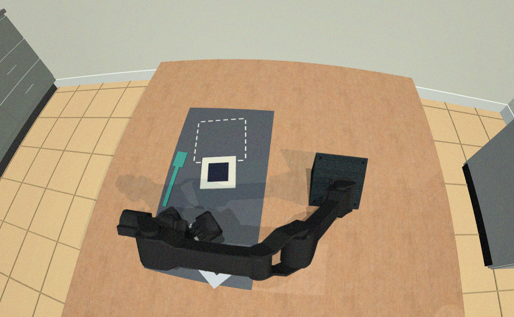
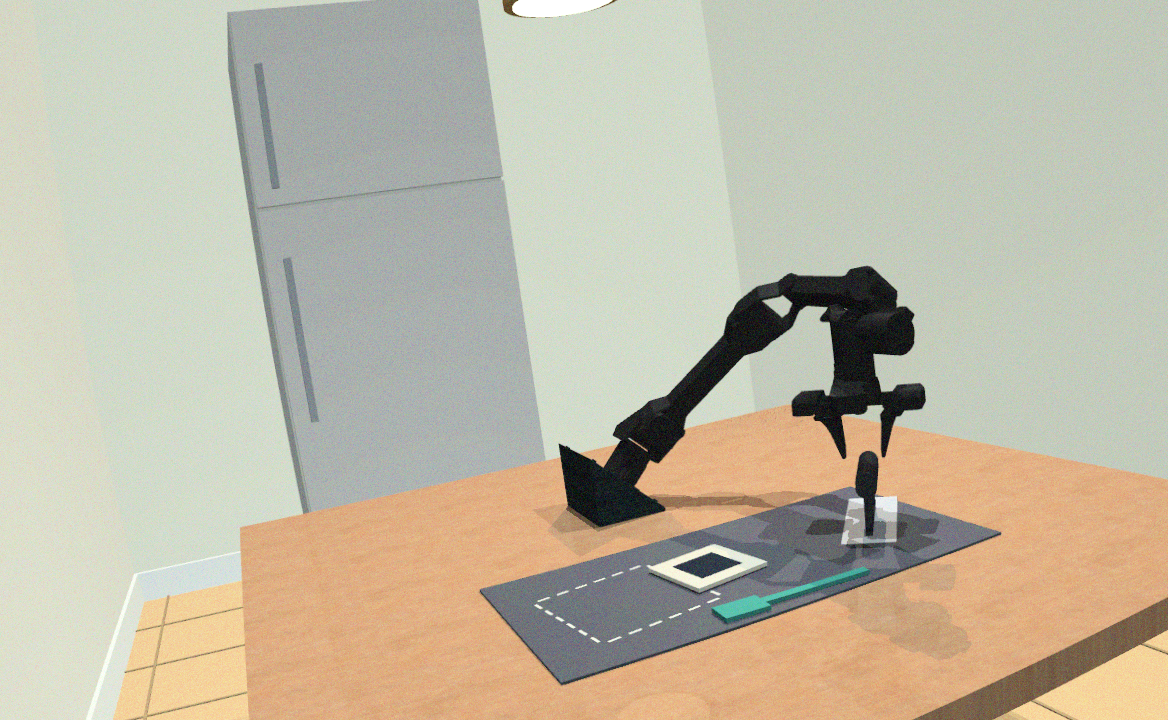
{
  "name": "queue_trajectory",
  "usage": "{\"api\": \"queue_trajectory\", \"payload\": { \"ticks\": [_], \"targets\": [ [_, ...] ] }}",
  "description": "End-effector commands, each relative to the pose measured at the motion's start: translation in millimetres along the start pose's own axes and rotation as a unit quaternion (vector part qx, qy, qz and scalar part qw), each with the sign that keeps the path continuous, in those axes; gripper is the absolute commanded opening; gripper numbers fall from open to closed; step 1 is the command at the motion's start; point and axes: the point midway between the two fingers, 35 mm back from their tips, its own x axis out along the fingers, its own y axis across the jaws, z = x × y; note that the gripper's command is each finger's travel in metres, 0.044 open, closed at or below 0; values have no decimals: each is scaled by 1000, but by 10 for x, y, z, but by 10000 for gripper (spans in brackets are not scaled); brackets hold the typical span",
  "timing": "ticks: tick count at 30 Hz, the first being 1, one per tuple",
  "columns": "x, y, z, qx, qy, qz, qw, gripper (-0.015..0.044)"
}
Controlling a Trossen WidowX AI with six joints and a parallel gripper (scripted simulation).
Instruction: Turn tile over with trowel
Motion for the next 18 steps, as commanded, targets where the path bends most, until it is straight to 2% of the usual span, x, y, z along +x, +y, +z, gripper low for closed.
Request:
{"api": "queue_trajectory", "payload": {
  "ticks": [1,6,12,18],
  "targets": [
    [-91,1,-18,18,3,2,1000,270],
    [-98,5,-19,7,1,2,1000,270],
    [-152,33,-29,-80,-8,7,997,270],
    [-153,34,-29,-83,-8,7,997,270]
  ]
}}
